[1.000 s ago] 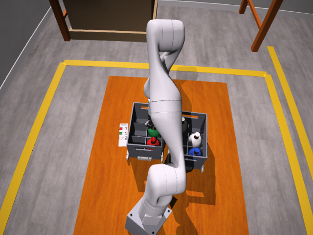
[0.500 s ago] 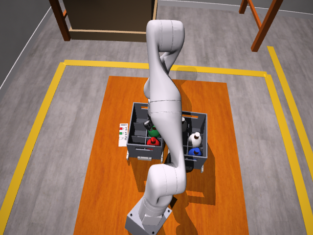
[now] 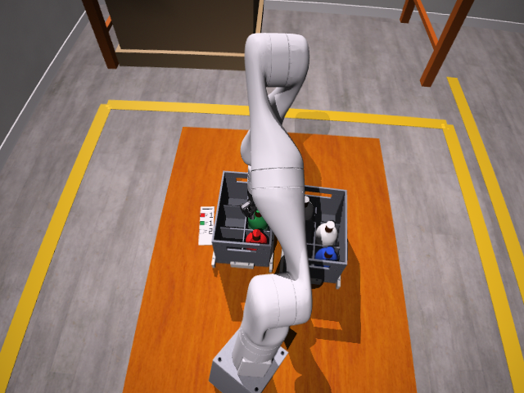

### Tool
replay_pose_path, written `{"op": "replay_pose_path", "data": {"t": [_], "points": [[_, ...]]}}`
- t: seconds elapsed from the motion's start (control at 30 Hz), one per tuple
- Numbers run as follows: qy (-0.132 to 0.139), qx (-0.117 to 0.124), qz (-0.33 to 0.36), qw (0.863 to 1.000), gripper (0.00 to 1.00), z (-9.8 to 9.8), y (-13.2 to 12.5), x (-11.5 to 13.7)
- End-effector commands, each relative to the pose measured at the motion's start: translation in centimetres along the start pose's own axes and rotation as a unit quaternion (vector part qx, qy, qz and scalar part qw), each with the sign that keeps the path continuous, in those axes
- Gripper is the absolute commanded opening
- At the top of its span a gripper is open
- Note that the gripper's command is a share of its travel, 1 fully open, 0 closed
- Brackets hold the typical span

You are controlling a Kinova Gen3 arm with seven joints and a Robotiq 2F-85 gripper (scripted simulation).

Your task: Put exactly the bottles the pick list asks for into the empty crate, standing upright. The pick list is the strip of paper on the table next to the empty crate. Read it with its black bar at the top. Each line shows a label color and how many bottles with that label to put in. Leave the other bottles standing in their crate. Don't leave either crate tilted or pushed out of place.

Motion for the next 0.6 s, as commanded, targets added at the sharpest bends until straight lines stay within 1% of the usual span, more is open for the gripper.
{"op": "replay_pose_path", "data": {"t": [0.0,0.33,0.4,0.57], "points": [[-0.001,0.001,0.000,1.000,0.67,-0.6,0.0,0.0],[-0.001,0.001,0.000,1.000,0.67,-3.3,0.0,0.0],[-0.001,0.001,0.000,1.000,0.67,-3.3,0.0,0.0],[-0.001,0.001,0.000,1.000,0.67,-4.6,0.0,0.0]]}}
Point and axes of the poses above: the point where the finger pads meet when closed, its own z axis out along the fingers, its own y axis across the jaws, x = y × z, the point moved 10 cm from there along -z, back along the fingers, and after that the axes turned 13 degrees about -z, right-handed, at the moved point
